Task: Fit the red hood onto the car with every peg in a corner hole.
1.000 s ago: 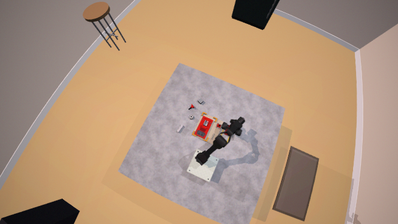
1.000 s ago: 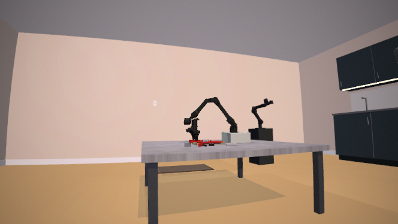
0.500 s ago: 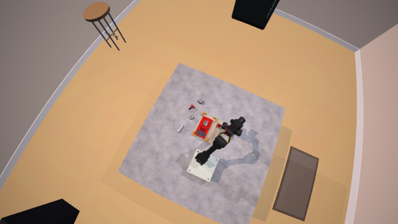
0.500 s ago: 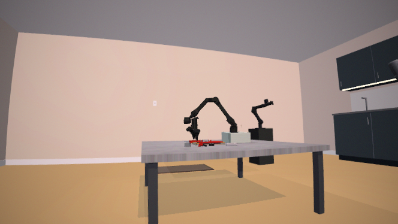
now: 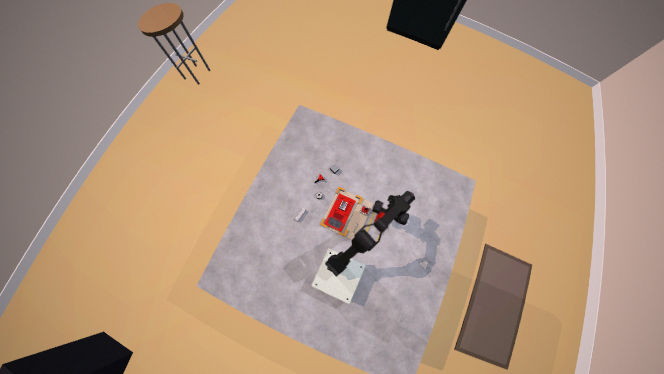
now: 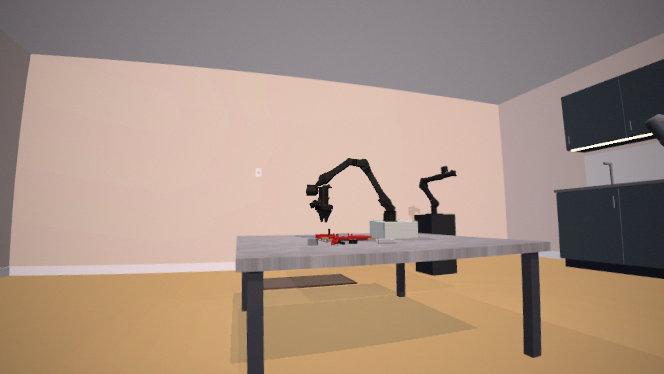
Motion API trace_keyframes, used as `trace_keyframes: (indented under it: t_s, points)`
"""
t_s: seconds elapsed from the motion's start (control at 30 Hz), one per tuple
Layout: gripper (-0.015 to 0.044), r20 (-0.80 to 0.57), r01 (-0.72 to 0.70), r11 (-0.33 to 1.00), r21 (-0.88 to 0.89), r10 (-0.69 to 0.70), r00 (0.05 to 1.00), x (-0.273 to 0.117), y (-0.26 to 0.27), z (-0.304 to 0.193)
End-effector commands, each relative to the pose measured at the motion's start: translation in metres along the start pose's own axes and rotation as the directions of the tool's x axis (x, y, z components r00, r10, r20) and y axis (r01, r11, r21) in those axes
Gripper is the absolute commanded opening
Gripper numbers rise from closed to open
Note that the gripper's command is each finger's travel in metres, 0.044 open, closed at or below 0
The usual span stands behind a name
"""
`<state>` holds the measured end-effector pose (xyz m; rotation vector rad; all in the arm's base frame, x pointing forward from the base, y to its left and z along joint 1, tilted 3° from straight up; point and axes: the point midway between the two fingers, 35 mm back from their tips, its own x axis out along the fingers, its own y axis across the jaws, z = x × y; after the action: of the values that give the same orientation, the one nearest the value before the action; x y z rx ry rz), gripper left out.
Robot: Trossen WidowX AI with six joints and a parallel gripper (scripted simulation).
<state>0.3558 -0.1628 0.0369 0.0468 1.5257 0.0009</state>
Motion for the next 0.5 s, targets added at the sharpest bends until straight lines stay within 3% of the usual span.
trace_keyframes:
  t_s: [0.0,0.2,0.47]
  points:
    - [0.0440,0.002,0.001,1.000,0.000,-0.001,1.000,0.000,0.000,0.001]
    - [0.0440,0.030,-0.003,1.000,0.007,0.002,1.000,0.005,-0.002,0.002]
    - [0.0440,0.365,-0.043,0.997,0.060,0.018,0.931,0.043,-0.015,0.013]
